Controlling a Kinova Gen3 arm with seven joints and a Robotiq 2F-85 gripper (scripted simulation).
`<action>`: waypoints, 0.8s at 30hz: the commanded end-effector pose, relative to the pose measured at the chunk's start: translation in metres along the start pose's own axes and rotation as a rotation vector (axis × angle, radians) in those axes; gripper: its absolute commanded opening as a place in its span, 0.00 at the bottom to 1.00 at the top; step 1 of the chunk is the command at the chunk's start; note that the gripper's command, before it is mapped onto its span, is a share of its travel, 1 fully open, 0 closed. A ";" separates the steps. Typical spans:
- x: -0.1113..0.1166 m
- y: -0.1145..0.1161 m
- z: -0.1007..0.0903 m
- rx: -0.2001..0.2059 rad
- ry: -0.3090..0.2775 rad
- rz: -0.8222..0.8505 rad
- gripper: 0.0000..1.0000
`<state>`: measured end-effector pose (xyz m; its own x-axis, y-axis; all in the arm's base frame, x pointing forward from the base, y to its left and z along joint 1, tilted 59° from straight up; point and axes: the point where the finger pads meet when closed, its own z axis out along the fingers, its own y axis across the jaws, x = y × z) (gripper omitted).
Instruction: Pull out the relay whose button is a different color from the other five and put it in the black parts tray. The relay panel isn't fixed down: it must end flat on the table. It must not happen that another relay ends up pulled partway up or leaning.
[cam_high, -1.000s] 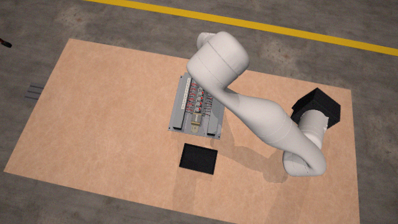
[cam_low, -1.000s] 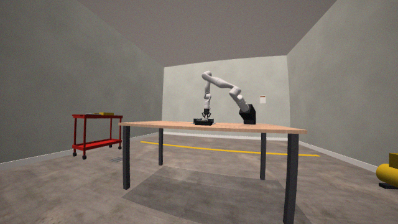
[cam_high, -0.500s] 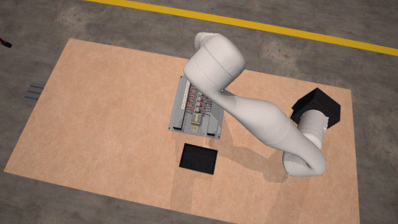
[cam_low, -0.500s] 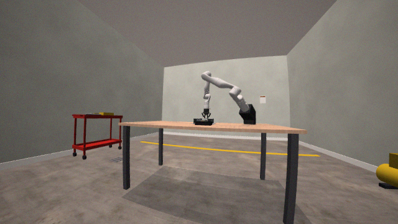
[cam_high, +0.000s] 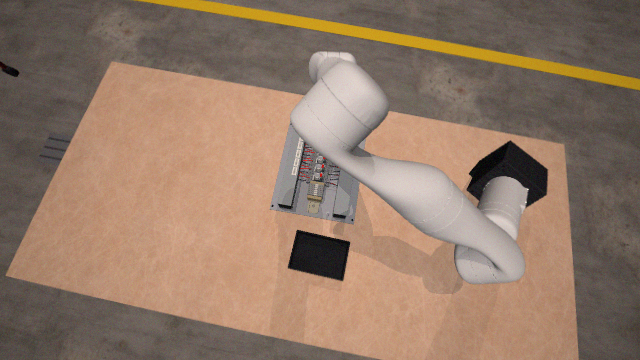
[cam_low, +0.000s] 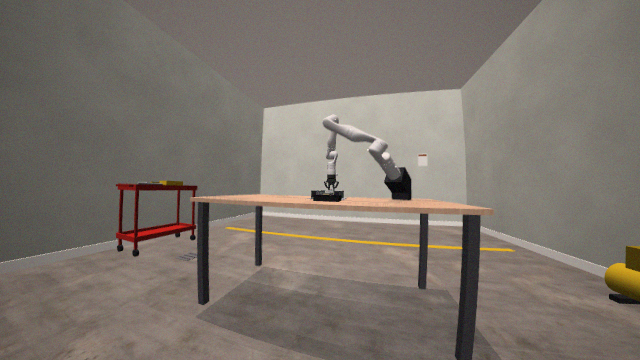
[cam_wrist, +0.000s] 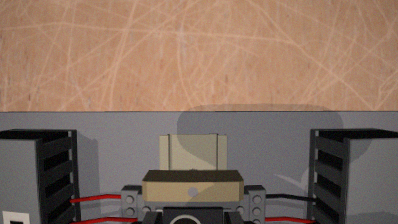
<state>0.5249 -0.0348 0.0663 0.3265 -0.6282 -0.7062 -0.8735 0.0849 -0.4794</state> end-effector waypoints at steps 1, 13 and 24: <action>0.001 0.000 -0.001 0.001 0.002 0.000 0.00; 0.001 -0.001 -0.001 -0.022 0.002 0.000 0.00; 0.001 -0.001 -0.001 -0.031 0.001 0.000 0.00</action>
<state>0.5256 -0.0350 0.0668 0.3265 -0.6281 -0.7063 -0.8839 0.0618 -0.4636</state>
